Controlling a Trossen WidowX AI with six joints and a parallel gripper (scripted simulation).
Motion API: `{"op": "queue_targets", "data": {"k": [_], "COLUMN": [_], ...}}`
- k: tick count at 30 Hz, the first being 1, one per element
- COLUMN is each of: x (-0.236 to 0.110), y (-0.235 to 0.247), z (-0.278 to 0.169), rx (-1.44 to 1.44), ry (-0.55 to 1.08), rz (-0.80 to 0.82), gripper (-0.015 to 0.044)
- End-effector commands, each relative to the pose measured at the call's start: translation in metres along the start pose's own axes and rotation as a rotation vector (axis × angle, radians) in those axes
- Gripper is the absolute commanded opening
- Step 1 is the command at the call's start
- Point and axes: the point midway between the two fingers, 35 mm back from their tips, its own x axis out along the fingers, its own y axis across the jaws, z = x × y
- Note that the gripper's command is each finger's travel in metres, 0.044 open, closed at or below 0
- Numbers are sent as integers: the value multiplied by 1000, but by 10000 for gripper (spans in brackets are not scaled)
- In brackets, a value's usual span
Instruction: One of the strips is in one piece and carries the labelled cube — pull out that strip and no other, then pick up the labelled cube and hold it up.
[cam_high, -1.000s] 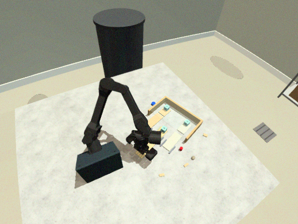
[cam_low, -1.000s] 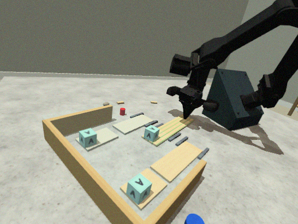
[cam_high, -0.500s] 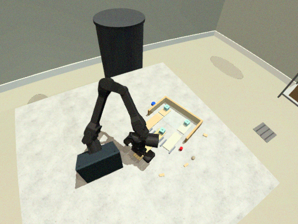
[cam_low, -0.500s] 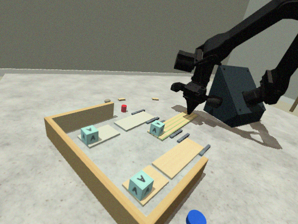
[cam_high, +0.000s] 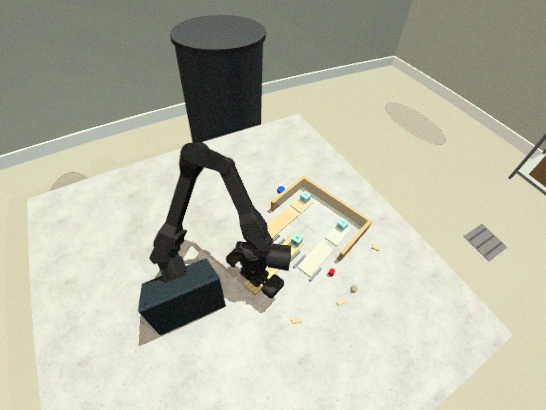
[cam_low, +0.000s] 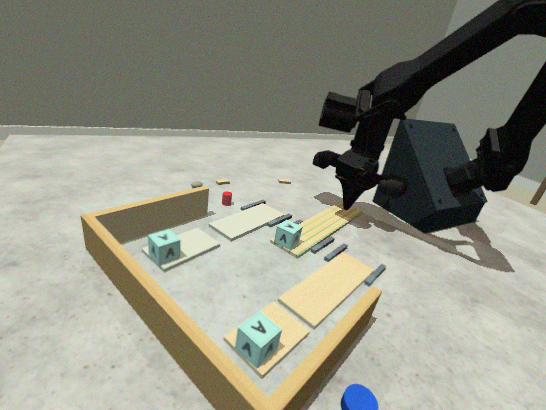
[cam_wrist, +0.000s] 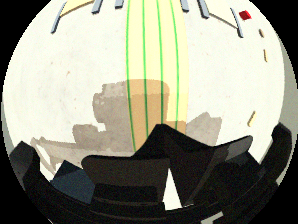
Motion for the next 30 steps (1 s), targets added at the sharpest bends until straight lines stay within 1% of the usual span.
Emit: {"op": "queue_targets", "data": {"k": [1, 10, 11, 15, 20, 24, 30], "x": [5, 5, -2, -40, -42, -41, -40], "y": [5, 5, 0, -2, -2, -1, 1], "z": [-9, -9, 0, 2, 2, 23, 41], "rx": [10, 10, 0, 9, 9, -101, -102], "ry": [26, 26, 2, 25, 26, 25, 24], "rz": [16, 16, 0, 13, 14, 16, 16], "gripper": [0, 0, 0, 0, 0, 105, 263]}}
